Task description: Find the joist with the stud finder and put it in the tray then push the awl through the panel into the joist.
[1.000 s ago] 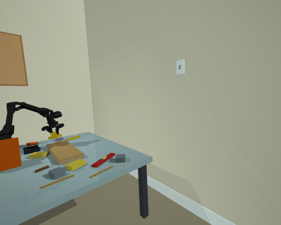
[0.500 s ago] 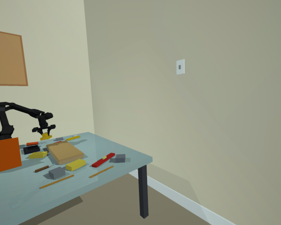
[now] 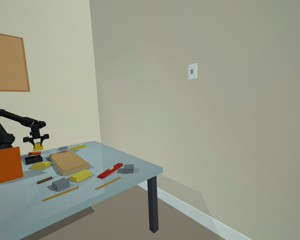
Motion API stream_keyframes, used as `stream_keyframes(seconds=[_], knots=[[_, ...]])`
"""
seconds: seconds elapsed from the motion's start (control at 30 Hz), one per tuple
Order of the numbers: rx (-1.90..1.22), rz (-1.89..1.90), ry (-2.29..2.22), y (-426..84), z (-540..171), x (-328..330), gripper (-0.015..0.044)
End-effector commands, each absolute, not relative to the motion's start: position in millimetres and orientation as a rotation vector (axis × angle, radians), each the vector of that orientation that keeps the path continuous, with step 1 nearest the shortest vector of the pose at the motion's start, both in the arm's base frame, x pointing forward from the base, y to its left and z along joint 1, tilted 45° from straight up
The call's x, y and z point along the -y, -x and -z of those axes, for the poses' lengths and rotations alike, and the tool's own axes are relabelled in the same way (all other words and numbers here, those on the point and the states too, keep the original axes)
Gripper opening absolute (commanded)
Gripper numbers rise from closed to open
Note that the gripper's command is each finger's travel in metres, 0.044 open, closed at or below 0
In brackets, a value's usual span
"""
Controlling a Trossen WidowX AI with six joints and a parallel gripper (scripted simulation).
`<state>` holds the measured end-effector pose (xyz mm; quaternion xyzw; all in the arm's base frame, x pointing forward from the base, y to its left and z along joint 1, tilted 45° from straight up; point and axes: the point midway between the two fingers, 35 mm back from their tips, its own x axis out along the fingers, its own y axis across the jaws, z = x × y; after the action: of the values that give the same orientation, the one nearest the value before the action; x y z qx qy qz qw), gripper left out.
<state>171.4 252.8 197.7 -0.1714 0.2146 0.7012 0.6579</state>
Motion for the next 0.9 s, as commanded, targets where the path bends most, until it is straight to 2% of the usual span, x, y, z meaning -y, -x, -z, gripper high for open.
stream_keyframes(seconds=[0.0, 0.17, 0.87], knots=[[-0.427, -1.636, 0.401, -149, -206, -255, 0.0], [-0.375, -1.68, 0.418, -130, -212, -256, 0.0], [-0.377, -1.681, 0.423, -131, -190, -280, 0.0]])
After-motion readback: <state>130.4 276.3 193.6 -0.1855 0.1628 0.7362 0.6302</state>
